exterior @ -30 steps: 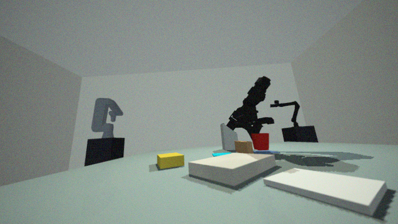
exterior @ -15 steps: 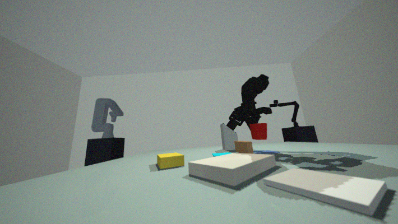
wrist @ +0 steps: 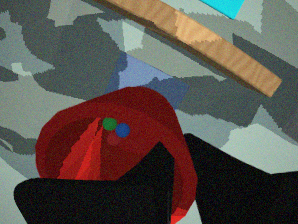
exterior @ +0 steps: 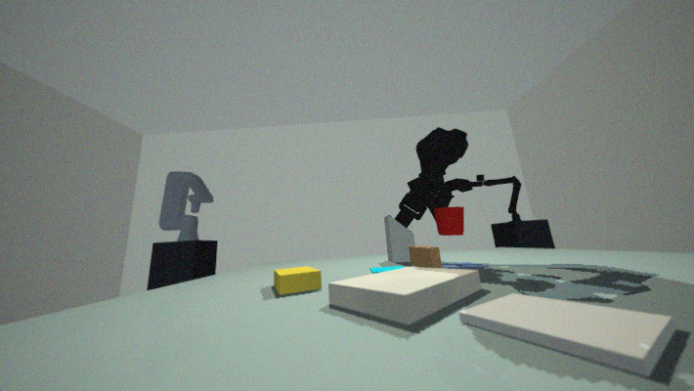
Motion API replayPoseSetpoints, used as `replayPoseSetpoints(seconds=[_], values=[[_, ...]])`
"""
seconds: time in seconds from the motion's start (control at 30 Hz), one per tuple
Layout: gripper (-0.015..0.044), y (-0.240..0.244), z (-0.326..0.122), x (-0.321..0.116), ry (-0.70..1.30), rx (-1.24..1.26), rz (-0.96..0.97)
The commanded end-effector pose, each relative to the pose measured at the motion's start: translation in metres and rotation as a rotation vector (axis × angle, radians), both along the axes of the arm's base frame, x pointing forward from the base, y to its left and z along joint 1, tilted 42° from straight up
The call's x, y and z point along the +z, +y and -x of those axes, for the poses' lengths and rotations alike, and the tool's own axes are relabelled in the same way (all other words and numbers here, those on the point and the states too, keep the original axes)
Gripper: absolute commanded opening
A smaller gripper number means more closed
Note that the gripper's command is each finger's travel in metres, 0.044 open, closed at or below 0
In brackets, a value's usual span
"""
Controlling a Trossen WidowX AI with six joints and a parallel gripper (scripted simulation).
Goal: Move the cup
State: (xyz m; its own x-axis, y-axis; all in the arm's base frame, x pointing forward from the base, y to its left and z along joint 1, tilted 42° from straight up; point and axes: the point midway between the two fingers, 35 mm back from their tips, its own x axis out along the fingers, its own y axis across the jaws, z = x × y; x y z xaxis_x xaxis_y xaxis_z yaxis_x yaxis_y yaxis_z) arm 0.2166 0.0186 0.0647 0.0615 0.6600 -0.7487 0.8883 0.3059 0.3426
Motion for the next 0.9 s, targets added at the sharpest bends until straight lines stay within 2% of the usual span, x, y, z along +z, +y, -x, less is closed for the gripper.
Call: replayPoseSetpoints(seconds=[0.0, 0.87], values=[[0.0, 0.0, 0.0, 0.0, 0.001, 0.0, 0.0], [0.0, -0.019, 0.001, -0.016, -0.003, 0.002, 0.005]])
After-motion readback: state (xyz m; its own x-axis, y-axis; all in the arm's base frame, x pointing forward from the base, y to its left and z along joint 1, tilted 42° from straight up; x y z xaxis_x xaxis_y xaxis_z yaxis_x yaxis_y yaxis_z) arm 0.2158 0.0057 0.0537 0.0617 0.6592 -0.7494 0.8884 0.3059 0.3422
